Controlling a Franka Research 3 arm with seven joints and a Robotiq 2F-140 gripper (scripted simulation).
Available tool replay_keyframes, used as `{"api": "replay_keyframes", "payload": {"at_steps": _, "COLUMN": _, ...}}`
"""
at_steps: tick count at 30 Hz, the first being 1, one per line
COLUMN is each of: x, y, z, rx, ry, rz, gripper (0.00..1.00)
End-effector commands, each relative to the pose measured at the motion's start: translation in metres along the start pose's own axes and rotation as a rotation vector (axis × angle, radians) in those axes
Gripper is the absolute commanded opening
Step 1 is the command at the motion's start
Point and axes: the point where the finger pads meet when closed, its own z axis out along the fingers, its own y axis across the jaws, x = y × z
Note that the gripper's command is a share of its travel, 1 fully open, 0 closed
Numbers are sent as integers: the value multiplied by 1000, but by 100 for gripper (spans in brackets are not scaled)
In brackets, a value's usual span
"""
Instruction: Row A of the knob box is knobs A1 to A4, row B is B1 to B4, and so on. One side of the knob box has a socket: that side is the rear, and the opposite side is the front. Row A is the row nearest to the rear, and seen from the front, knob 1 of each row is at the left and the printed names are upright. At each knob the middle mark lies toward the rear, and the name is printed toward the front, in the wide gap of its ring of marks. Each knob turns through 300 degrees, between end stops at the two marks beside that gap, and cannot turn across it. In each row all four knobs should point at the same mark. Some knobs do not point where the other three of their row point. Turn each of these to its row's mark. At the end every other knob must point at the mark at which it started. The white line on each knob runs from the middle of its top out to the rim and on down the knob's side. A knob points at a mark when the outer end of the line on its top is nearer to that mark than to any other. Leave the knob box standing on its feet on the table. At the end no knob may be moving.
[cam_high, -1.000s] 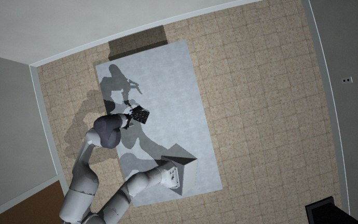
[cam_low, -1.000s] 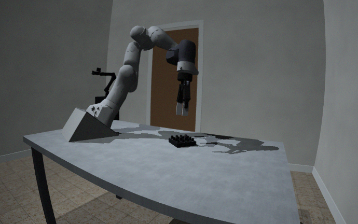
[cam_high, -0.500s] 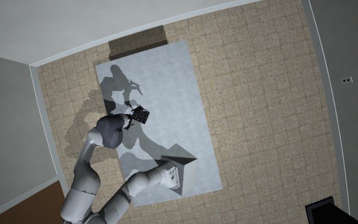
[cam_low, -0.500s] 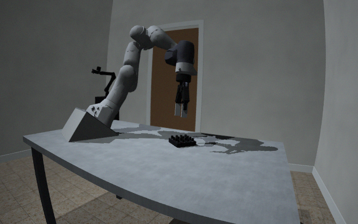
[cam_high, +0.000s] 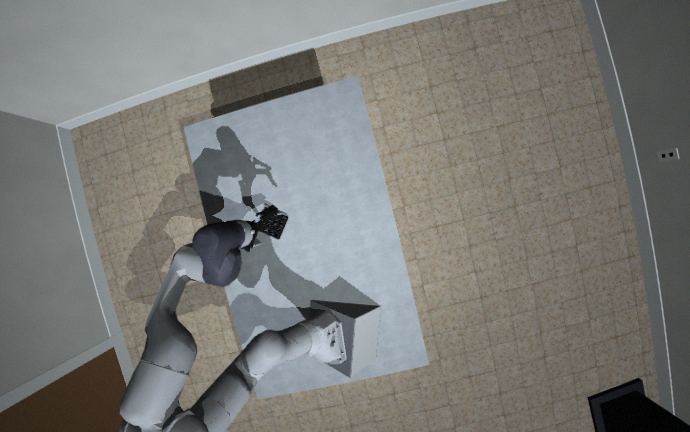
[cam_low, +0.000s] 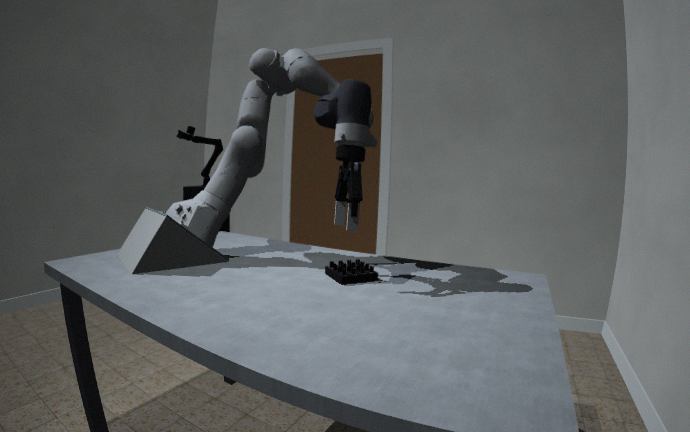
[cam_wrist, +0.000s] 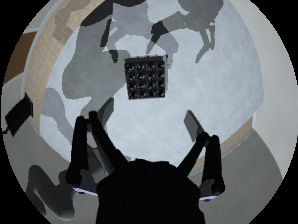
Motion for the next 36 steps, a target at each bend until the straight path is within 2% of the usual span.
{"api": "replay_keyframes", "payload": {"at_steps": 1, "x": 0, "y": 0, "z": 0, "rx": -1, "ry": 4, "rz": -15, "gripper": 100}}
{"api": "replay_keyframes", "payload": {"at_steps": 3, "x": 0, "y": 0, "z": 0, "rx": -1, "ry": 4, "rz": -15, "gripper": 100}}
{"api": "replay_keyframes", "payload": {"at_steps": 5, "x": -4, "y": -1, "z": 6, "rx": 19, "ry": 20, "rz": -25, "gripper": 100}}
{"api": "replay_keyframes", "payload": {"at_steps": 18, "x": -4, "y": -1, "z": 6, "rx": 19, "ry": 20, "rz": -25, "gripper": 100}}
{"api": "replay_keyframes", "payload": {"at_steps": 20, "x": -7, "y": -3, "z": 11, "rx": 34, "ry": 32, "rz": -32, "gripper": 100}}
{"api": "replay_keyframes", "payload": {"at_steps": 36, "x": -10, "y": -4, "z": 14, "rx": 44, "ry": 41, "rz": -37, "gripper": 100}}
